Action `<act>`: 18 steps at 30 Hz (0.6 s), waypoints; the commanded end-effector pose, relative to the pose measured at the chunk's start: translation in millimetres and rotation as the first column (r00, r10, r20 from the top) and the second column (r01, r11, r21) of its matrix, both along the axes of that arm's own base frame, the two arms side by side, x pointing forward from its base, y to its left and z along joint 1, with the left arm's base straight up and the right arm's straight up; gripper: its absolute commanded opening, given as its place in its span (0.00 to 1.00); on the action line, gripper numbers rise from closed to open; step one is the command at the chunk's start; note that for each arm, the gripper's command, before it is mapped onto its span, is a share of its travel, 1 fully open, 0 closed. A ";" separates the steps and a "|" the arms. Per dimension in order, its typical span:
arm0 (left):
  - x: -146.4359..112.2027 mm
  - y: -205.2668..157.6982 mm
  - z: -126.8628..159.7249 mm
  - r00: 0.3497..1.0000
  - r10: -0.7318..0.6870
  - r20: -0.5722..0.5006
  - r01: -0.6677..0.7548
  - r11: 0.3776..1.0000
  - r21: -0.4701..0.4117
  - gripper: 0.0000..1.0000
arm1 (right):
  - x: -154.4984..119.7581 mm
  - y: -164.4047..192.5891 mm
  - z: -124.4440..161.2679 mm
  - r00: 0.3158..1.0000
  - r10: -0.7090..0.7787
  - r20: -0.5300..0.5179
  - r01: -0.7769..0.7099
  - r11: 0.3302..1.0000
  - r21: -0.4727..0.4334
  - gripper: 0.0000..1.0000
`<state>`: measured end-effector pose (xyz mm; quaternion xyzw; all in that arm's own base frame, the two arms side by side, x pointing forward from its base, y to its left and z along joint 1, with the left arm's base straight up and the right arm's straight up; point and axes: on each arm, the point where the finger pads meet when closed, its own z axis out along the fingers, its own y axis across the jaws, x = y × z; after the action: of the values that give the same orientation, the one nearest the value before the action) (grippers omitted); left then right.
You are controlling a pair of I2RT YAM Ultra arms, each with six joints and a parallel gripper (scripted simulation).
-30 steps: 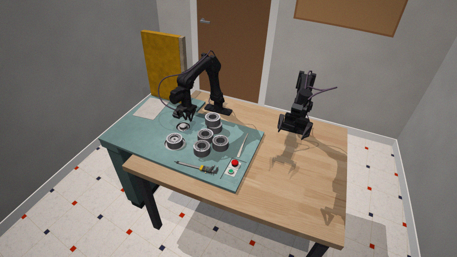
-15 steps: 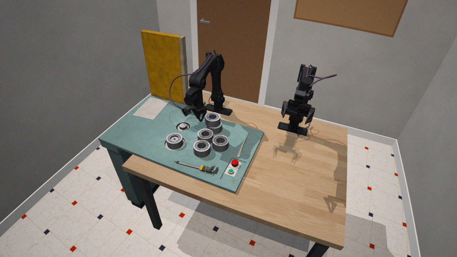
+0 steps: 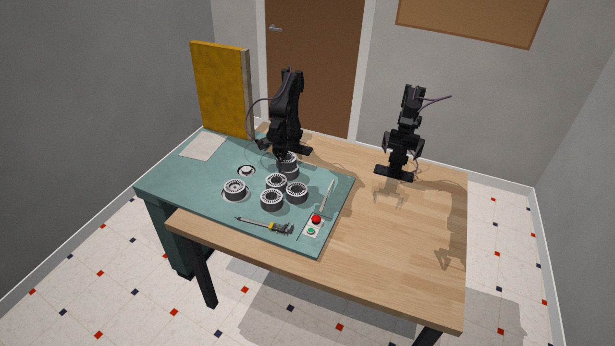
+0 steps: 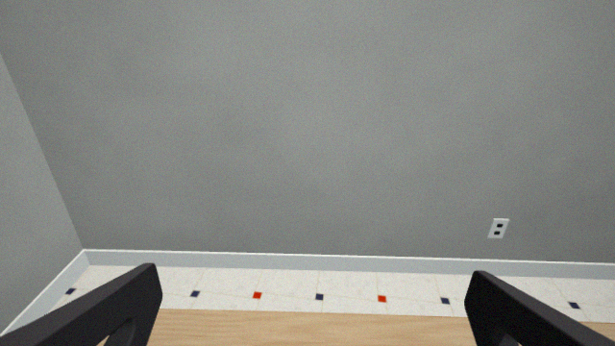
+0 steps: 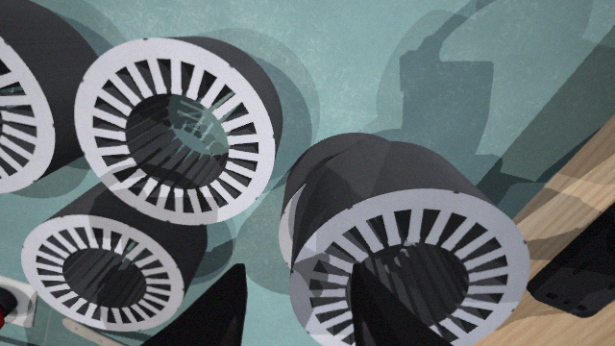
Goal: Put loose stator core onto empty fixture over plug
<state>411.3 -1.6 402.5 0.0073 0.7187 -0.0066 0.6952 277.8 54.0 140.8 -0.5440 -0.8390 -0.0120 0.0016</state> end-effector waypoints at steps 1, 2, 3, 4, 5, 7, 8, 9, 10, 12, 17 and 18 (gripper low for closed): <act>-21.4 0.8 6.9 1.000 0.020 0.024 -0.020 1.000 -0.013 1.00 | -12.5 0.7 6.2 0.983 -0.182 0.010 0.182 0.982 -0.044 0.37; -25.0 1.2 10.3 0.999 0.022 0.036 -0.022 1.000 -0.013 1.00 | -13.7 2.1 6.4 0.980 -0.198 0.010 0.198 0.979 -0.045 0.37; -27.6 1.2 9.2 0.999 0.023 0.037 -0.023 1.000 -0.013 1.00 | -15.1 3.5 6.3 0.978 -0.209 0.010 0.209 0.977 -0.046 0.37; -29.8 2.1 5.9 0.999 0.026 0.030 -0.026 1.000 -0.013 1.00 | -16.8 4.8 5.9 0.976 -0.219 0.009 0.219 0.975 -0.048 0.37; -29.8 2.1 5.9 0.999 0.026 0.030 -0.026 1.000 -0.013 1.00 | -16.8 4.8 5.9 0.976 -0.219 0.009 0.219 0.975 -0.048 0.37; -32.4 8.6 25.8 0.996 0.042 0.082 -0.042 0.999 -0.005 1.00 | -13.6 7.0 10.4 0.974 -0.226 0.025 0.227 0.973 -0.040 0.37; -32.4 9.7 7.2 0.998 0.046 0.049 -0.045 0.999 -0.007 1.00 | -19.1 6.9 7.2 0.973 -0.231 0.014 0.232 0.972 -0.046 0.37; -34.5 9.3 8.2 0.998 0.045 0.045 -0.045 0.999 -0.007 1.00 | -21.9 7.2 4.4 0.972 -0.234 0.005 0.234 0.971 -0.052 0.37; -37.1 8.9 11.6 0.998 0.044 0.050 -0.044 0.999 -0.008 1.00 | -20.1 9.0 6.3 0.971 -0.237 0.008 0.237 0.970 -0.045 0.37; -38.4 7.2 12.6 0.998 0.040 0.058 -0.040 0.999 -0.008 1.00 | -21.3 9.8 6.9 0.973 -0.232 0.011 0.232 0.972 -0.043 0.37; -40.1 -1.7 25.3 0.996 0.007 0.094 -0.007 1.000 -0.007 1.00 | -10.8 6.9 11.4 0.979 -0.202 0.039 0.203 0.979 -0.021 0.37; -40.8 -0.7 26.0 0.995 0.010 0.096 -0.009 1.000 -0.007 1.00 | -10.9 7.5 11.4 0.979 -0.200 0.039 0.201 0.979 -0.021 0.37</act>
<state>379.7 2.3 411.9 -0.0016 0.7029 0.0013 0.7112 262.9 66.2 141.4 -0.6255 -0.7802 0.0025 -0.0028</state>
